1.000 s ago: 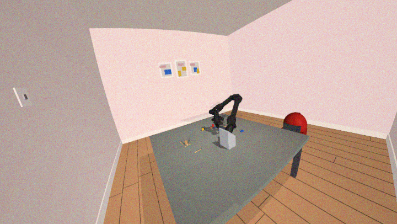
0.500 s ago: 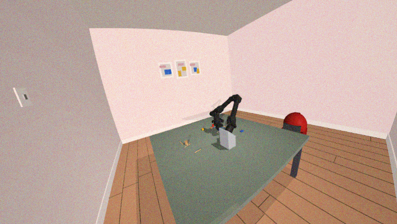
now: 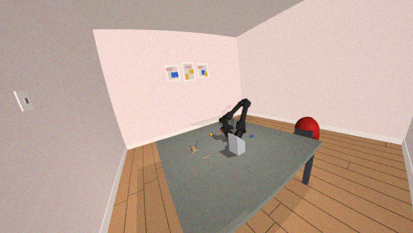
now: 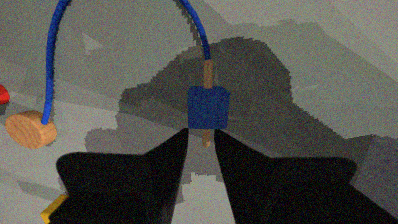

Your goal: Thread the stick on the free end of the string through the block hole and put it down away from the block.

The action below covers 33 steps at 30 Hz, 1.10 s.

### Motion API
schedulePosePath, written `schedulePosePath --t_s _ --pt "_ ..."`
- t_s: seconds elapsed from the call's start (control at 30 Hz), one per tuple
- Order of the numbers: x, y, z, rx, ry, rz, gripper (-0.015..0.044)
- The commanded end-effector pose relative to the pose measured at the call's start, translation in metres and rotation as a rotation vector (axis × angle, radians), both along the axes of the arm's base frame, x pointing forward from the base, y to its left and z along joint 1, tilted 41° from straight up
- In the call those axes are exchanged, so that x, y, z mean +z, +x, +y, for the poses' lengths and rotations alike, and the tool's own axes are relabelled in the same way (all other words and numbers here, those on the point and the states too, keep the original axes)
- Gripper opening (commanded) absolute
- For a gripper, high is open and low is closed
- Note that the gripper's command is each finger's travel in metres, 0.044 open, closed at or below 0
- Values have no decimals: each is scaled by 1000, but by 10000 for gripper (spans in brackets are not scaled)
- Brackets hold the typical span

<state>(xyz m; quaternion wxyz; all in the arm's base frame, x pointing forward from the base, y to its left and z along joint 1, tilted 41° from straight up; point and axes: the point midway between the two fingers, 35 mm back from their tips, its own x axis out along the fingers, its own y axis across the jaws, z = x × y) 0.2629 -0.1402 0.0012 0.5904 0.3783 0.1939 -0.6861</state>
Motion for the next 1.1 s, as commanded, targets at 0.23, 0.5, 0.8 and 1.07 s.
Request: schedulePosePath --t_s 0.23,0.5,0.8,1.07 --pt "-5 -3 -1 2 5 13 122" --pt "-3 -2 -2 -1 1 8 0" --pt "-4 -2 -2 -1 -19 16 0" --pt "-4 -3 -2 12 -44 33 0"
